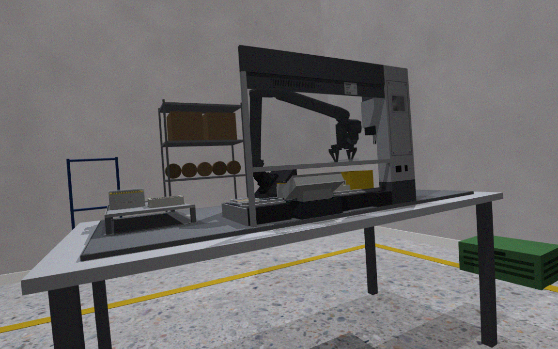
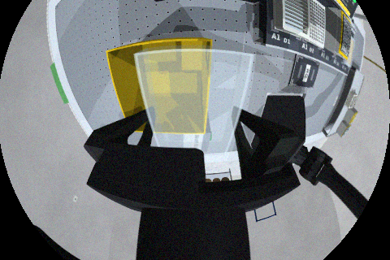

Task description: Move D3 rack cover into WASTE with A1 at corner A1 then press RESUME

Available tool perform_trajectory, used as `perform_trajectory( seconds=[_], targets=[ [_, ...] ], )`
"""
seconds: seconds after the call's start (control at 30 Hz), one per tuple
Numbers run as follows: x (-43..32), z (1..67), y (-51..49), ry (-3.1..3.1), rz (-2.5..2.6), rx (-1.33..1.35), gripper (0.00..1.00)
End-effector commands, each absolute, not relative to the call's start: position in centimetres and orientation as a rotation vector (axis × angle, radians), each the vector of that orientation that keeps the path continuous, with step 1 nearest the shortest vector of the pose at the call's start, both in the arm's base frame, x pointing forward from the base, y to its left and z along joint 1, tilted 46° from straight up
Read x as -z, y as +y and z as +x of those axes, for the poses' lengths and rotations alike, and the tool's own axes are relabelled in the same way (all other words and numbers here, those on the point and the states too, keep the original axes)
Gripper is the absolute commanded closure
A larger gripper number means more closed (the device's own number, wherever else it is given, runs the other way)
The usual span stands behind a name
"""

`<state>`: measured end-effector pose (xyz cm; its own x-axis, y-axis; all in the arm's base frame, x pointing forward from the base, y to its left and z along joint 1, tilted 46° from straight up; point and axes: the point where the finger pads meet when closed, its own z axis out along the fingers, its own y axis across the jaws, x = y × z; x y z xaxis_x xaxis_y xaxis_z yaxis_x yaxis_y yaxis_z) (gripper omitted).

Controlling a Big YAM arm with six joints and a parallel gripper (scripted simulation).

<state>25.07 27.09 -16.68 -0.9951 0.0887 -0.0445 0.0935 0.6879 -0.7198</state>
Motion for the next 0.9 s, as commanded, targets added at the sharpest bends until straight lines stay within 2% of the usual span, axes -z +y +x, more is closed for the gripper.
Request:
perform_trajectory(
  seconds=[0.0, 0.27, 0.87],
  targets=[
    [17.6, 25.8, 30.8, 2.871, 0.163, 1.169, 1.0],
    [20.3, 25.8, 33.4, 2.872, 0.163, 1.168, 1.0],
    [19.7, 25.4, 31.6, 2.874, 0.174, 1.207, 1.0]
  ],
)
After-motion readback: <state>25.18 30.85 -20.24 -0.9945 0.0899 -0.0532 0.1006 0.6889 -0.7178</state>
